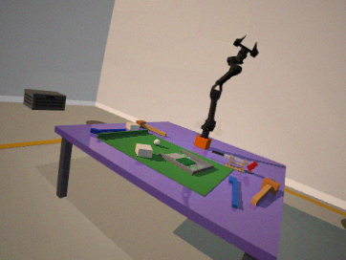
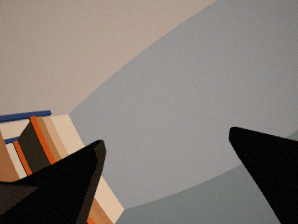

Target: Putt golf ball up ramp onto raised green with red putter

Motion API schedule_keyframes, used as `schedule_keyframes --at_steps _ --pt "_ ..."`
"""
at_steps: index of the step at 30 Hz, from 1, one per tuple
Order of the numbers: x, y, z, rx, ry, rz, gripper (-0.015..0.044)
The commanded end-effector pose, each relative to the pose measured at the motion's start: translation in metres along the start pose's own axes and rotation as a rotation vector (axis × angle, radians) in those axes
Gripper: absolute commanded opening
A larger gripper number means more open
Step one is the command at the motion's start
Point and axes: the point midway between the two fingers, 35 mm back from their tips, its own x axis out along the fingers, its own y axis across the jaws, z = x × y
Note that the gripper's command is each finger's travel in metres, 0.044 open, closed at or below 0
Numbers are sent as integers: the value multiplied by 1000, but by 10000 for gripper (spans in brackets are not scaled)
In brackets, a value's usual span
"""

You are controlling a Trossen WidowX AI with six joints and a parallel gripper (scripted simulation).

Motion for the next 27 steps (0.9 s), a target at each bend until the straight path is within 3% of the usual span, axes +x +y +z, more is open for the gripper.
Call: schedule_keyframes --at_steps 1,13,27 --pt "-22 33 -62 -14 190 105 440" --pt "-129 100 -200 -36 670 377 440" --pt "-326 155 -293 8 1229 721 440"
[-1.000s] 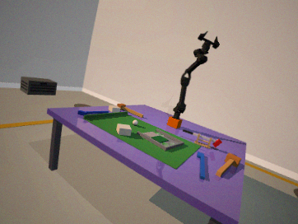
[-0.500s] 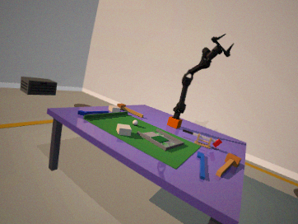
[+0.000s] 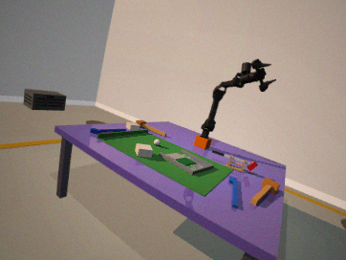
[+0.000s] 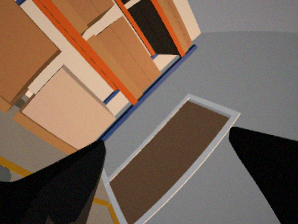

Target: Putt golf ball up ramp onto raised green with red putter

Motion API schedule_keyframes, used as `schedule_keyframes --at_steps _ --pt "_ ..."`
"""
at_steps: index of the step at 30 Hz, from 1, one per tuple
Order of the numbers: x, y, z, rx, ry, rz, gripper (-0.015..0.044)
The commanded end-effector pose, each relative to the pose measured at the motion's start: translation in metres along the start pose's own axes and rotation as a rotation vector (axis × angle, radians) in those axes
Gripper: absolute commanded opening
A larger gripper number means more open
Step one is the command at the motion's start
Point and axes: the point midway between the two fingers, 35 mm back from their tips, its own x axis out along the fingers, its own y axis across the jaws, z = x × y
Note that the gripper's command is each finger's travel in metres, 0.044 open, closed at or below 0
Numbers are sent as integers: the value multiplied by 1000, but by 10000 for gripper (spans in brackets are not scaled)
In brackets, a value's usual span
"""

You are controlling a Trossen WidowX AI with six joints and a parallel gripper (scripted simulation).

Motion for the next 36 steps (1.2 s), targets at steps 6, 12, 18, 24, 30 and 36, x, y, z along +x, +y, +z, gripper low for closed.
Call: schedule_keyframes --at_steps 6,12,18,24,30,36 --pt "-19 89 -130 34 368 282 440" --pt "-61 146 -200 76 589 484 440" --pt "-123 202 -254 139 802 707 440" --pt "-205 248 -288 221 998 957 440" --pt "-286 286 -290 342 1145 1210 440" --pt "-294 294 -285 360 1161 1243 440"
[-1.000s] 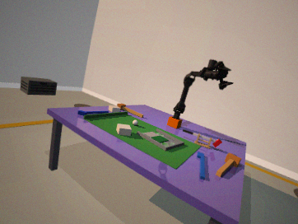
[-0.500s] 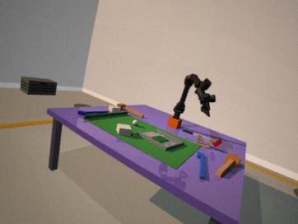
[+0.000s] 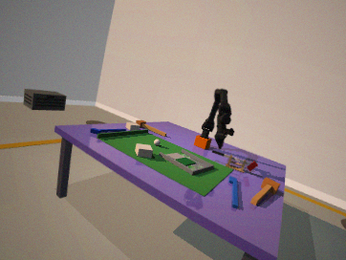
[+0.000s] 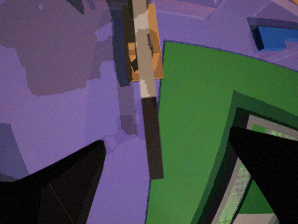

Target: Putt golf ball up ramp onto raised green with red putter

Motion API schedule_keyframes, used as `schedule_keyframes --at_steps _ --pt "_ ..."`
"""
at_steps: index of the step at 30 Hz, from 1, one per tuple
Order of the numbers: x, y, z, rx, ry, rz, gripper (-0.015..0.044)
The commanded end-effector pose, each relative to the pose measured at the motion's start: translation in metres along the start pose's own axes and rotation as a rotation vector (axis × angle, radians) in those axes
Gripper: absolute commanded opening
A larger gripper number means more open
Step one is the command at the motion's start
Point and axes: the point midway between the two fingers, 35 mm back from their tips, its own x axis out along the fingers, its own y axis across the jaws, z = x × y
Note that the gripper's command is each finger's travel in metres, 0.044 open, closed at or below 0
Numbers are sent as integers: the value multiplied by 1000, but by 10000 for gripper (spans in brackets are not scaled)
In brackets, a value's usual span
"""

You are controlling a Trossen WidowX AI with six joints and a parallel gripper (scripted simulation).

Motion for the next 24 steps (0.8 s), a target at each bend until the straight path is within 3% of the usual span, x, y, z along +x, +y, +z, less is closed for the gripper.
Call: schedule_keyframes --at_steps 1,24 --pt "4 10 -7 1 22 38 440" --pt "49 11 -22 2 22 38 440"
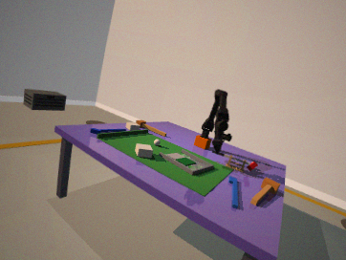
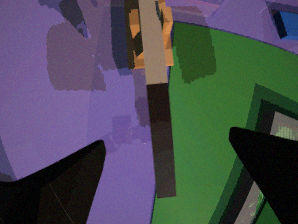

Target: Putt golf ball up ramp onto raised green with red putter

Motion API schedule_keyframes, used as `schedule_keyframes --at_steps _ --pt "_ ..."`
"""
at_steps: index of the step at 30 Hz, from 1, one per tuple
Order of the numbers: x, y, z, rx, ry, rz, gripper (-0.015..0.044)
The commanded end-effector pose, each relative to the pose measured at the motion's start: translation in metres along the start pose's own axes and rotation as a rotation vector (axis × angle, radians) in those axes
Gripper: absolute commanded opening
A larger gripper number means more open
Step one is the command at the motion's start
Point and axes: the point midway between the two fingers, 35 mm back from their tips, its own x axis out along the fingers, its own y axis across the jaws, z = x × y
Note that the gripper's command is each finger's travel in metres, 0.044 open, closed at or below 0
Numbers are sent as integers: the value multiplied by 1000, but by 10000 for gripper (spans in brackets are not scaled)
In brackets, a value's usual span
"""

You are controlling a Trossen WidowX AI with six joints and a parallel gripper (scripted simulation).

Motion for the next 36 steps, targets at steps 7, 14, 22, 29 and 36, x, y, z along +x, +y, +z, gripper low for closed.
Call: schedule_keyframes --at_steps 7,14,22,29,36 --pt "14 4 -6 2 11 15 440" --pt "24 4 -9 2 11 15 440" --pt "35 5 -12 3 11 15 440" --pt "35 5 -12 3 11 15 440" --pt "33 3 -10 0 4 11 256"
